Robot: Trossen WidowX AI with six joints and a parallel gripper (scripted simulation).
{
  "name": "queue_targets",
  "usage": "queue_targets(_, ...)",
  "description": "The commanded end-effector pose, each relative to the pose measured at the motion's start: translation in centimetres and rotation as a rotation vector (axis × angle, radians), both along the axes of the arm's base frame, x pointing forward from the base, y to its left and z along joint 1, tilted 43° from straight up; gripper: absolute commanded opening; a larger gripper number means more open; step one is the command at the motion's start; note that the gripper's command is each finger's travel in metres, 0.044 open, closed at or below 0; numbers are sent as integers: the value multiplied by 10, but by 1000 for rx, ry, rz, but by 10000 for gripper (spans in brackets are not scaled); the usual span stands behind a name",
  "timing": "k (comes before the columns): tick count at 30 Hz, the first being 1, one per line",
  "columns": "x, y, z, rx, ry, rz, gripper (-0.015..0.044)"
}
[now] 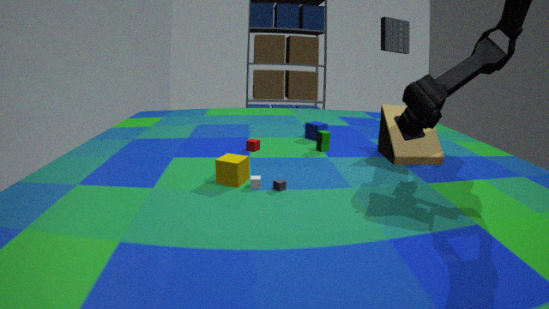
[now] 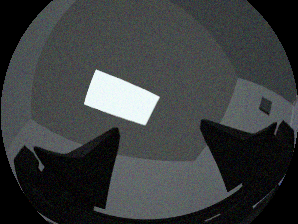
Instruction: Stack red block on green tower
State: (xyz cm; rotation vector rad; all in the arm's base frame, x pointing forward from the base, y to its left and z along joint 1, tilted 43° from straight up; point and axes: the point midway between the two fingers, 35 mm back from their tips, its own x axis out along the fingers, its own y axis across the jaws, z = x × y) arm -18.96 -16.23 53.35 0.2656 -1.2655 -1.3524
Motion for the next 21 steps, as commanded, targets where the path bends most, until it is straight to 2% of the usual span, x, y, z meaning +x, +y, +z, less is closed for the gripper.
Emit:
queue_targets(1,1,1,2,-4,9,-6,426)
queue_targets(7,56,37,51,-154,222,-113,440)
queue_targets(13,138,72,90,-322,451,-155,440)
queue_targets(18,219,91,104,-442,673,-169,440)
queue_targets(21,254,96,105,-483,754,-157,440)
